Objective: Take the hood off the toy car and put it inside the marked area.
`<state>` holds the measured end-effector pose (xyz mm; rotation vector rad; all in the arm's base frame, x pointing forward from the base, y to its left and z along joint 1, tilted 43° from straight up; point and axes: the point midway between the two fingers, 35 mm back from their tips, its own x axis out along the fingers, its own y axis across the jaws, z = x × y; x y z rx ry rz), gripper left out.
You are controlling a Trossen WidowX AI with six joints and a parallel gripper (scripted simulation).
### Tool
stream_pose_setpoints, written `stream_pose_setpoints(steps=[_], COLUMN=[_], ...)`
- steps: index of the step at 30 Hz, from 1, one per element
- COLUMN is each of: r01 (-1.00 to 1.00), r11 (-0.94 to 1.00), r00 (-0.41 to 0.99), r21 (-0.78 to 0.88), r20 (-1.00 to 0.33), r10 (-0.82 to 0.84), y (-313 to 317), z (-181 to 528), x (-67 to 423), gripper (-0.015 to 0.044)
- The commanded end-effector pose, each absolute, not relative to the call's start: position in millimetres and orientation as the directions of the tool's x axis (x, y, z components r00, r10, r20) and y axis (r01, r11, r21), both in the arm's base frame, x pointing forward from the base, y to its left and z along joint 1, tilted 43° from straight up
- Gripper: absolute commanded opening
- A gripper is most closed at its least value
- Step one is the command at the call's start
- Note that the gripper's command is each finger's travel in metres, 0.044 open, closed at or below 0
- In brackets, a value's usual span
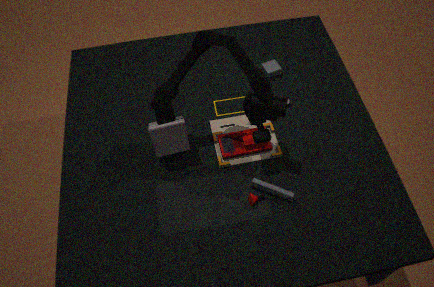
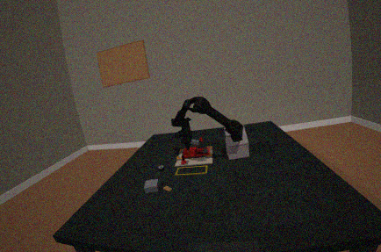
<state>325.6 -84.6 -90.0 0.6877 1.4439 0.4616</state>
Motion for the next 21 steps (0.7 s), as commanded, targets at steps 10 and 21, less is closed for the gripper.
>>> stream_pose_setpoints(steps=[10,21], r01=[0.124,0.124], r11=[0.723,0.723], r00=[0.088,0.088], r21=[0.68,0.68], r20=[-0.733,-0.733], r10=[0.674,0.675], y=[-74.1,-72.2], z=[-99.5,-101.5], x=[323.6,323.9], gripper=[0.044,0.044])
